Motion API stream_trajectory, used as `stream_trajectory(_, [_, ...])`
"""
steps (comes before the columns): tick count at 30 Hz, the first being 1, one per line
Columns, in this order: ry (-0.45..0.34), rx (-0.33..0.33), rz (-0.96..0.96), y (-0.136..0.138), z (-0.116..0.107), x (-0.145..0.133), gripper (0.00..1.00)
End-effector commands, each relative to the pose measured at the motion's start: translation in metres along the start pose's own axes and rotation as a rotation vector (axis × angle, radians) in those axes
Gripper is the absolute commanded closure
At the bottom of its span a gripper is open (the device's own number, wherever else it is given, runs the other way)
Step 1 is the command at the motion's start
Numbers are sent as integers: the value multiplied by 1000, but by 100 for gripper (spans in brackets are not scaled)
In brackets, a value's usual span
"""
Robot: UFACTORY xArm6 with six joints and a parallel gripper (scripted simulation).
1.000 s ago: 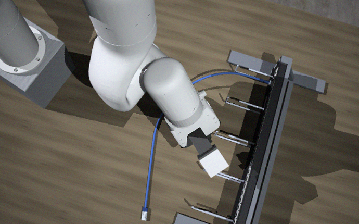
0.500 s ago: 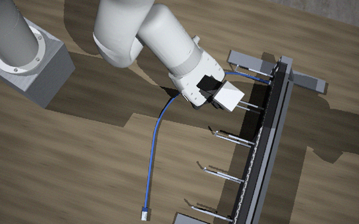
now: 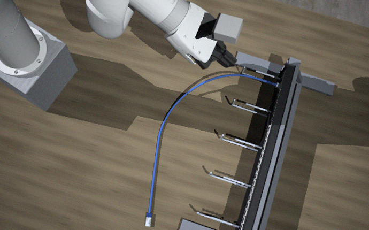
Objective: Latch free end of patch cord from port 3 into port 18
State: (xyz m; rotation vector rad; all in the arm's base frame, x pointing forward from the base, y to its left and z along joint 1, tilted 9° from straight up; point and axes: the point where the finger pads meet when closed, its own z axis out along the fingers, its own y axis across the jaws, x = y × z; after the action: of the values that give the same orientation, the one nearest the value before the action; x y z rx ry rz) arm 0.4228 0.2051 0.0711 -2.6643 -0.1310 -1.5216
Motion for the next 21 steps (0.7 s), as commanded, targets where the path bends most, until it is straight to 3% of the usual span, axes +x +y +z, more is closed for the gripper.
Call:
stream_trajectory(1, [67, 20, -67, -19, -19, 4, 100])
stream_trajectory(7, [69, 21, -69, -20, -16, 5, 100])
stream_trajectory(14, [69, 21, -69, -20, 6, 6, 100])
stream_trajectory(21, [69, 21, -69, -21, 61, 10, 100])
